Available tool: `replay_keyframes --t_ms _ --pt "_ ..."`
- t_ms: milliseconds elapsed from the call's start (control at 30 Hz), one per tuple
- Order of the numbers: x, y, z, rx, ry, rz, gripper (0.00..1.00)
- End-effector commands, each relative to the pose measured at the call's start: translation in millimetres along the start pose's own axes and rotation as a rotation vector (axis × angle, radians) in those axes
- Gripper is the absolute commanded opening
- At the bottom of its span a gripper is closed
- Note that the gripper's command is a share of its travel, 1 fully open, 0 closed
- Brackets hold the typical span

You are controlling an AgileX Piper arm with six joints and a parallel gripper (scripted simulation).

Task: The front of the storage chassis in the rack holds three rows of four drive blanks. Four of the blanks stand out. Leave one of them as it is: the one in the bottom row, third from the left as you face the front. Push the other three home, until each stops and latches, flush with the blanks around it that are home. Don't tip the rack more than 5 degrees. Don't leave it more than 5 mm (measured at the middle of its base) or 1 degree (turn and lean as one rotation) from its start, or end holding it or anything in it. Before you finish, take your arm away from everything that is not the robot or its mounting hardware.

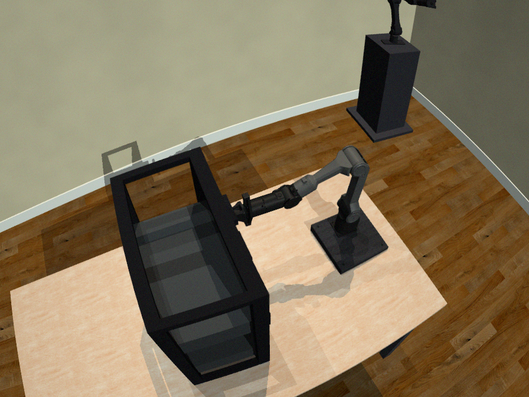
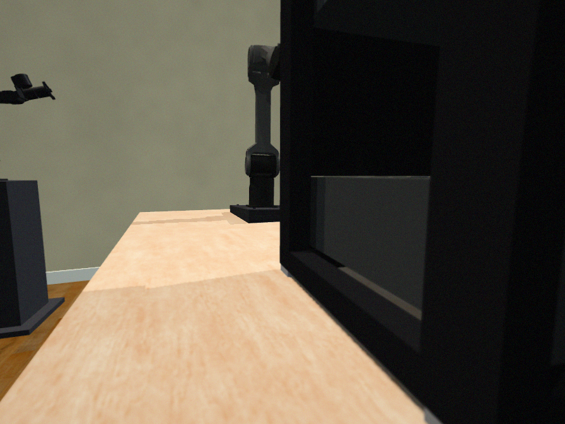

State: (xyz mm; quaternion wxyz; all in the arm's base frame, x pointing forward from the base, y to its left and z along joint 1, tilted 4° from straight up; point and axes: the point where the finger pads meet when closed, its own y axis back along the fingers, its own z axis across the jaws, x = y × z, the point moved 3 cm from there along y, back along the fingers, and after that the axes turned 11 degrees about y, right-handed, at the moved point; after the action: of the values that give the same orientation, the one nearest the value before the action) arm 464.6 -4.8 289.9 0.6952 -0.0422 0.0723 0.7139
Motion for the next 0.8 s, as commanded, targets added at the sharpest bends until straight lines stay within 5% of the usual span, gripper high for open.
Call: replay_keyframes --t_ms 0,433,767 --pt "1 -3 -4 0.011 0.000 0.002 0.00" --pt "1 1 -4 0.011 0.000 0.002 0.00" --pt "1 58 -3 0.011 0.000 0.002 0.00"
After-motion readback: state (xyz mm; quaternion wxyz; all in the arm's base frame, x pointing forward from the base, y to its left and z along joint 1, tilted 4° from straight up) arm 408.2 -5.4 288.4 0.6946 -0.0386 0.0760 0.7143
